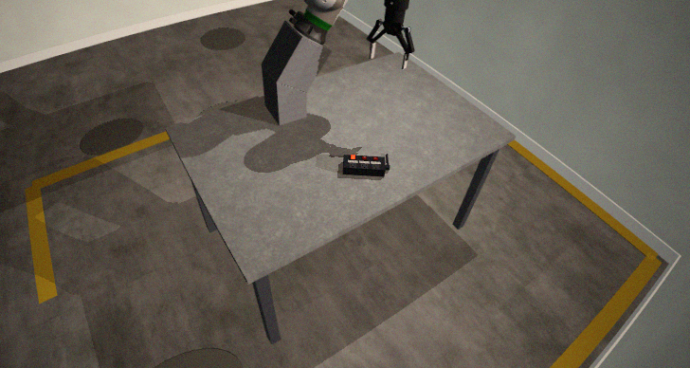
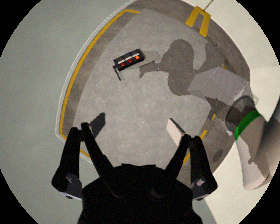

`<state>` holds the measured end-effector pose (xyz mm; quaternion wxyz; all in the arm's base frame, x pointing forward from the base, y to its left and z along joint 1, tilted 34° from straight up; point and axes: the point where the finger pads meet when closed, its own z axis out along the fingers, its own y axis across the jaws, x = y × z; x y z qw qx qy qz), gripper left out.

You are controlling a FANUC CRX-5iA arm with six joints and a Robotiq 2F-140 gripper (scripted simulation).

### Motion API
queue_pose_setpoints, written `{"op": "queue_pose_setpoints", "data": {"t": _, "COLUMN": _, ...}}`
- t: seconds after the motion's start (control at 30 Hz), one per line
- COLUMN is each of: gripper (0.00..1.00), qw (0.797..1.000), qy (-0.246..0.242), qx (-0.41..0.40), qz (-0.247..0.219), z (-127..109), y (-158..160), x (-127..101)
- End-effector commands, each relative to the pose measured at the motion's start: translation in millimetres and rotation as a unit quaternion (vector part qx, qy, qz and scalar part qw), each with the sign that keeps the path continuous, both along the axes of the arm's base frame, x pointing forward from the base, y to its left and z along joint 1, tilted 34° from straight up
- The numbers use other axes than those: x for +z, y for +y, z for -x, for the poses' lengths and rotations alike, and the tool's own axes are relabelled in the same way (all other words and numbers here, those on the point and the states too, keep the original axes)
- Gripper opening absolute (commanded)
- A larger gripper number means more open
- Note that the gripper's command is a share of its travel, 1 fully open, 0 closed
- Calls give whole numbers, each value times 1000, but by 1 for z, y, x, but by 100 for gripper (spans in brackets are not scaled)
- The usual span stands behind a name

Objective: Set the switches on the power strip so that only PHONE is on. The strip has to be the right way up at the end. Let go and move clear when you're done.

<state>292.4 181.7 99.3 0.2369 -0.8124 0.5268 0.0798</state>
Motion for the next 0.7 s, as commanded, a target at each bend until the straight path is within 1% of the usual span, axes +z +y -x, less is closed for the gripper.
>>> {"op": "queue_pose_setpoints", "data": {"t": 0.0, "gripper": 100, "qw": 1000, "qy": 0, "qx": 0, "qz": 0, "z": 0, "y": 0, "x": 0}}
{"op": "queue_pose_setpoints", "data": {"t": 0.53, "gripper": 100, "qw": 1000, "qy": 0, "qx": 0, "qz": 0, "z": 0, "y": 0, "x": 0}}
{"op": "queue_pose_setpoints", "data": {"t": 0.57, "gripper": 0, "qw": 1000, "qy": 0, "qx": 0, "qz": 0, "z": 0, "y": 0, "x": 0}}
{"op": "queue_pose_setpoints", "data": {"t": 0.67, "gripper": 0, "qw": 1000, "qy": 0, "qx": 0, "qz": 0, "z": 0, "y": 0, "x": 0}}
